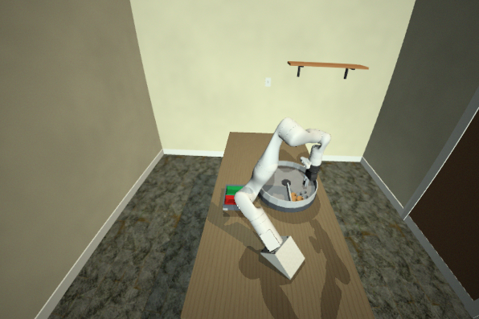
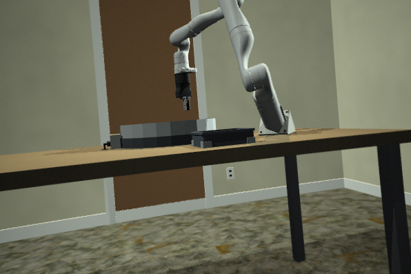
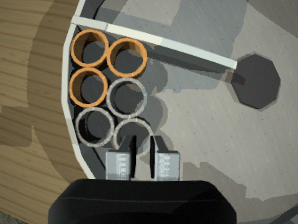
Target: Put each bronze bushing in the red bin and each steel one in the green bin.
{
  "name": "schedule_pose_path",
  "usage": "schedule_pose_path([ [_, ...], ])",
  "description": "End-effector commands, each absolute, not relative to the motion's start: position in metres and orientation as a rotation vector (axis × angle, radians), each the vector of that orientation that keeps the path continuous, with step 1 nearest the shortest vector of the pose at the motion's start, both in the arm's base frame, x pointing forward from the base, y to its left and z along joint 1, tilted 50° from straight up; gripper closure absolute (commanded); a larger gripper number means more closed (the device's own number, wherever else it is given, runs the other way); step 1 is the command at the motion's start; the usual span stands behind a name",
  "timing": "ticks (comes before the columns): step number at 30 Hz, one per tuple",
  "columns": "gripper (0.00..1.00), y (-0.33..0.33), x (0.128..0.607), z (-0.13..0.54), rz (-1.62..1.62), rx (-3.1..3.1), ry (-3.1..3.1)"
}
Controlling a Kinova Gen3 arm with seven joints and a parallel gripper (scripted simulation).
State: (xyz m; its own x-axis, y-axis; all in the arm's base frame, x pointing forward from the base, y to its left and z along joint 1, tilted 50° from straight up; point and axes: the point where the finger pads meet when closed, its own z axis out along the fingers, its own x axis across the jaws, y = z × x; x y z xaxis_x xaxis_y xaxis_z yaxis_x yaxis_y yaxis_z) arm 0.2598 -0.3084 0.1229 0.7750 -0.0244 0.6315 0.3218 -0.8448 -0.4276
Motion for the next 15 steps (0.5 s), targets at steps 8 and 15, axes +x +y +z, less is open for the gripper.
schedule_pose_path([
  [8,0.66,-0.3065,0.2639,0.1234,-0.877,-2.436,-0.232],
  [15,0.52,-0.3068,0.2636,0.1235,-0.877,-2.436,-0.231],
])
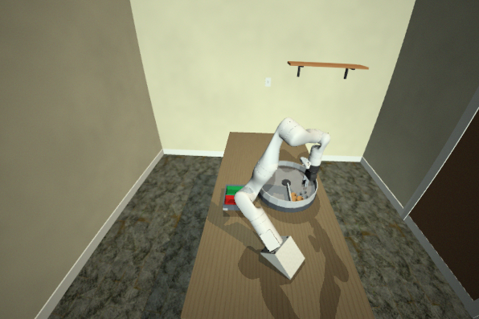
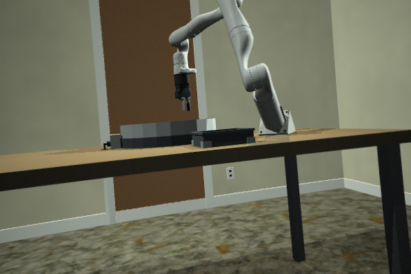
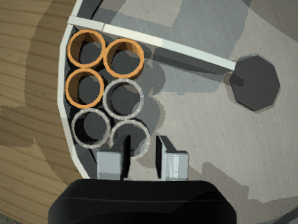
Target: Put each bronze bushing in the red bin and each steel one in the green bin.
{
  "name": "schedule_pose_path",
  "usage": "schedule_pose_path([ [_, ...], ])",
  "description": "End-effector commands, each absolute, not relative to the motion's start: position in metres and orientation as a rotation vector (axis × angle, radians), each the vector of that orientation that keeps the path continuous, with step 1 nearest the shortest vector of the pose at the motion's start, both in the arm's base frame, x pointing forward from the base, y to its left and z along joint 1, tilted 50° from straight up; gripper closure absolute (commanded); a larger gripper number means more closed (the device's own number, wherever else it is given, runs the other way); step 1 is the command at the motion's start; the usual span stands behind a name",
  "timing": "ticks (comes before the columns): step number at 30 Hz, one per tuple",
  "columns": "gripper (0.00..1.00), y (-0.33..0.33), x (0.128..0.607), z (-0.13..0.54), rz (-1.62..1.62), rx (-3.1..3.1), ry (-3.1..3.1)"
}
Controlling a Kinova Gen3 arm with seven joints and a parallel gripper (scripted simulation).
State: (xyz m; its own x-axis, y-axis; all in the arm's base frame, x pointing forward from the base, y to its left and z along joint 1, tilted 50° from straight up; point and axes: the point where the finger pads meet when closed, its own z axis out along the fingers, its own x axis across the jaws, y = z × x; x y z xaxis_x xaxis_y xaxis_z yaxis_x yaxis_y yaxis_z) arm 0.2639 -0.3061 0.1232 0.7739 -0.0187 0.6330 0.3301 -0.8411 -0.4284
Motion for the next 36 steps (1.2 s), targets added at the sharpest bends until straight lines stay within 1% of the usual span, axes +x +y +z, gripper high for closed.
schedule_pose_path([
  [1,0.52,-0.3068,0.2636,0.1235,-0.877,-2.436,-0.231],
  [35,0.52,-0.3068,0.2636,0.1235,-0.877,-2.436,-0.231],
  [36,0.55,-0.3068,0.2636,0.1235,-0.877,-2.436,-0.231],
])
